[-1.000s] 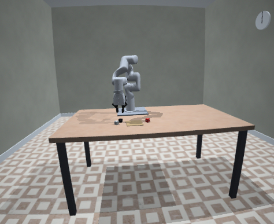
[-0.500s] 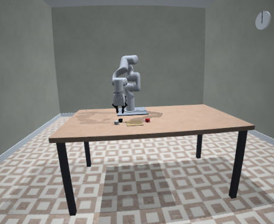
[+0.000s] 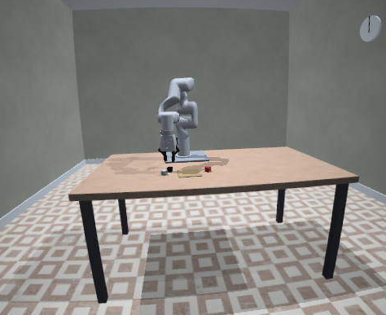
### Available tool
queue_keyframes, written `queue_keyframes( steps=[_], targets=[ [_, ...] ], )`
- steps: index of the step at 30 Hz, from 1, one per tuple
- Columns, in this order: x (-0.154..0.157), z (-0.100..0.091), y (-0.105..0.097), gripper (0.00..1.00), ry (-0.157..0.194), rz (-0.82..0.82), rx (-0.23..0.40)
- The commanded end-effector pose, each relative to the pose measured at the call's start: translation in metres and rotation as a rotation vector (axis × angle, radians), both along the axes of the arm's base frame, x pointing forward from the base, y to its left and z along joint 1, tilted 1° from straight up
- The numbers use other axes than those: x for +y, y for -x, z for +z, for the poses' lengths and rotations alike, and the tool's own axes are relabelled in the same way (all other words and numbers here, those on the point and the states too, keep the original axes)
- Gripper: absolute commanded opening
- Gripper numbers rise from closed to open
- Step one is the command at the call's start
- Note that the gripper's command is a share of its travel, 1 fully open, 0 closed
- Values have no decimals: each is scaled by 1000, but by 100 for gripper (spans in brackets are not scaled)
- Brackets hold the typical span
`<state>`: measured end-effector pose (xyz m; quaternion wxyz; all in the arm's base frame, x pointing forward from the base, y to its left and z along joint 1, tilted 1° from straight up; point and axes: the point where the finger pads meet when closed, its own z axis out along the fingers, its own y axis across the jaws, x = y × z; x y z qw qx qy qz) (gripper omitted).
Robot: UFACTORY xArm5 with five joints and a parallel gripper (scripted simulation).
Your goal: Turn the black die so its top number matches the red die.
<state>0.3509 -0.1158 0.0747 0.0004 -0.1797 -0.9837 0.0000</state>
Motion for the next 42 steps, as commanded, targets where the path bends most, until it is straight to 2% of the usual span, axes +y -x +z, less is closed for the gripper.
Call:
queue_keyframes(
  steps=[1,21,42],
  targets=[
    [0,-5,-1,47,1,0,-3],
    [-1,-27,-1,47,1,0,-3],
    [-1,-29,-1,47,1,0,-3]
  ],
)
